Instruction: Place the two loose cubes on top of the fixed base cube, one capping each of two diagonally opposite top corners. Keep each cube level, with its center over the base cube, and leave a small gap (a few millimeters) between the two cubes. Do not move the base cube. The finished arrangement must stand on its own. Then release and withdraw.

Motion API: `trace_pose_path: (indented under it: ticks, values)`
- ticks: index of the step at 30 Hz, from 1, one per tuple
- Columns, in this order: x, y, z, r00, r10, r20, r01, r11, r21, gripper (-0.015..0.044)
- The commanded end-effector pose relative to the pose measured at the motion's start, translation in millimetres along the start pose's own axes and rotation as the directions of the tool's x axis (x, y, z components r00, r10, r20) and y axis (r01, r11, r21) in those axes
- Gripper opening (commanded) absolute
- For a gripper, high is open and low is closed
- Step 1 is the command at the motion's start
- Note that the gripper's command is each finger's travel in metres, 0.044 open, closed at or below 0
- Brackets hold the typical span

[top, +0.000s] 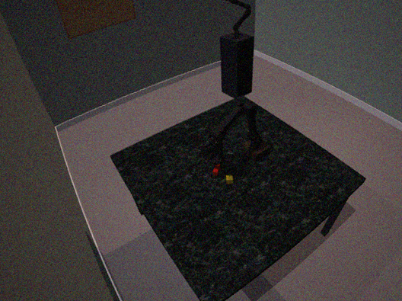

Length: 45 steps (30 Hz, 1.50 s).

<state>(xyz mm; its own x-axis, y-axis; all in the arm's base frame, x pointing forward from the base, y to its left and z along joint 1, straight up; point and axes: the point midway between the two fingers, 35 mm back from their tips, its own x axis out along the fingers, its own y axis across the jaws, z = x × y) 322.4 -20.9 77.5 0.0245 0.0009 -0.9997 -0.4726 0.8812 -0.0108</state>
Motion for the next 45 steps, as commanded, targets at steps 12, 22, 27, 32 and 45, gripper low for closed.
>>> trace_pose_path:
  ticks: [12,22,27,32,45]
  values:
    - [10.0,45.0,23.3,1.0,0.005,-0.003,-0.004,0.974,0.225,0.0105]
    - [14.8,73.7,34.6,1.0,0.008,-0.003,-0.006,0.935,0.355,0.0105]
    - [14.9,74.3,34.8,1.0,0.008,-0.003,-0.006,0.934,0.358,0.0105]
    - [14.9,74.3,34.8,1.0,0.008,-0.003,-0.006,0.934,0.358,0.0105]
    - [31.8,73.6,35.1,1.0,0.008,-0.003,-0.006,0.933,0.36,0.0105]
